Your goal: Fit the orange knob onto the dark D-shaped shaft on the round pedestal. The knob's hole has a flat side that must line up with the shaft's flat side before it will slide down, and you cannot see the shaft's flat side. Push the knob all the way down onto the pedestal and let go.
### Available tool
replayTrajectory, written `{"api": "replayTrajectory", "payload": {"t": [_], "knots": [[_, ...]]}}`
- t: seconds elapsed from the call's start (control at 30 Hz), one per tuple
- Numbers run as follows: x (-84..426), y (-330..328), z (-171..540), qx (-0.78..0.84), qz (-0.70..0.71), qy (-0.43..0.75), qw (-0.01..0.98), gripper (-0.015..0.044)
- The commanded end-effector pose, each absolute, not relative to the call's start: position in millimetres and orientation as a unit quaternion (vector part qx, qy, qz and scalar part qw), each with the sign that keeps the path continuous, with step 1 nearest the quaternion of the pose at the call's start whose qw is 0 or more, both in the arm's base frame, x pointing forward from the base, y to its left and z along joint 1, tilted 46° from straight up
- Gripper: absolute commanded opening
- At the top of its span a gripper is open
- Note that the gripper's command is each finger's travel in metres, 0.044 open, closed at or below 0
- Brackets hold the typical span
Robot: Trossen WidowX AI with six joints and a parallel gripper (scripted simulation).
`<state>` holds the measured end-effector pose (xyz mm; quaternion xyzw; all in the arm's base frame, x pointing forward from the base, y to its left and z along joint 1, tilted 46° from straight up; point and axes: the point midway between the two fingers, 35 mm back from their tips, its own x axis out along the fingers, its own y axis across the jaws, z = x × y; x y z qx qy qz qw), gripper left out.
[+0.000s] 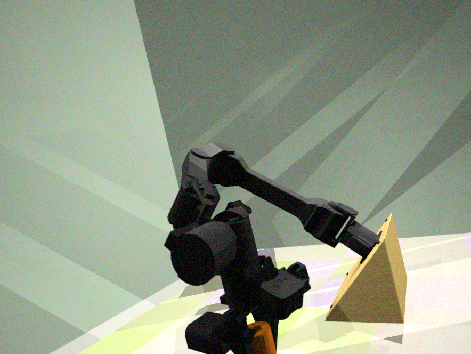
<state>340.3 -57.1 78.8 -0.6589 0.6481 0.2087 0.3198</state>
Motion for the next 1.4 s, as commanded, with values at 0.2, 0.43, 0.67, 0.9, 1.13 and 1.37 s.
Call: {"api": "replayTrajectory", "payload": {"t": [0.2, 0.43, 0.67, 0.9, 1.13, 1.37], "knots": [[339.9, -57.6, 76.4, -0.661, 0.211, 0.646, 0.318, 0.0000], [339.7, -57.7, 76.3, -0.661, 0.211, 0.646, 0.318, 0.0000], [339.8, -55.3, 80.8, -0.661, 0.211, 0.646, 0.318, 0.0000], [341.4, -54.3, 81.1, -0.690, 0.274, 0.622, 0.251, 0.0000], [342.2, -56.6, 78.3, -0.691, 0.277, 0.620, 0.247, 0.0000], [341.0, -58.1, 76.8, -0.691, 0.277, 0.620, 0.247, 0.0000]]}}
